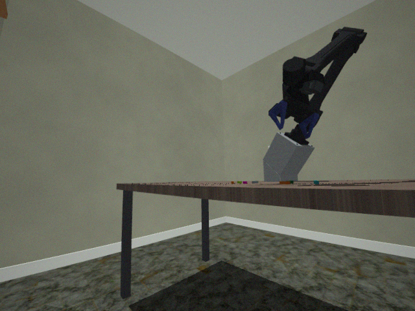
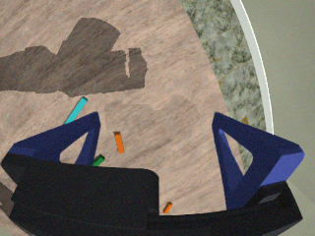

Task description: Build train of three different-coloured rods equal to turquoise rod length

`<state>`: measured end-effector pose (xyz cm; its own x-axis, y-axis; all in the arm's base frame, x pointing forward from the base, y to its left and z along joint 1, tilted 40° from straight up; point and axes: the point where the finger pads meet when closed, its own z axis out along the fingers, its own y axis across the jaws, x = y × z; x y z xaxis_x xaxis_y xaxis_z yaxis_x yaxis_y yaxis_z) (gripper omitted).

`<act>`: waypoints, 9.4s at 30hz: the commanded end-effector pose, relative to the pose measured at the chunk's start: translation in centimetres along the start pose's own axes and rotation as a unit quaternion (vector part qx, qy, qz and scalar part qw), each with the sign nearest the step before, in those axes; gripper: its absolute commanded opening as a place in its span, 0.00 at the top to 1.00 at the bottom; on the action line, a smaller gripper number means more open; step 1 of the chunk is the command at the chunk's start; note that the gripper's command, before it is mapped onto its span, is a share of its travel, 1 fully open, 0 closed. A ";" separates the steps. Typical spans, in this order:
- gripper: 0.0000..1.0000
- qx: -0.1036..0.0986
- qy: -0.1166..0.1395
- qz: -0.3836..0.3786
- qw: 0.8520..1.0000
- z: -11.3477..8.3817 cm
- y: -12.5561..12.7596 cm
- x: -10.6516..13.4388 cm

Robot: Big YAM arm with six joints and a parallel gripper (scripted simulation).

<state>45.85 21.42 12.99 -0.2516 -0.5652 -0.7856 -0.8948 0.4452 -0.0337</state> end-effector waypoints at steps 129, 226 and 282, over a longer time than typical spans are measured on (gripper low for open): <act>0.00 -0.043 0.155 0.501 0.850 1.0 -0.1 32.4; 0.00 -0.128 0.091 -0.149 0.976 2.8 7.7 16.6; 0.00 -0.137 0.073 -0.254 0.955 2.6 9.9 15.0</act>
<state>33.75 18.82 -1.20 0.1763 -0.7647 -0.6198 -0.9806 -0.0815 -0.1783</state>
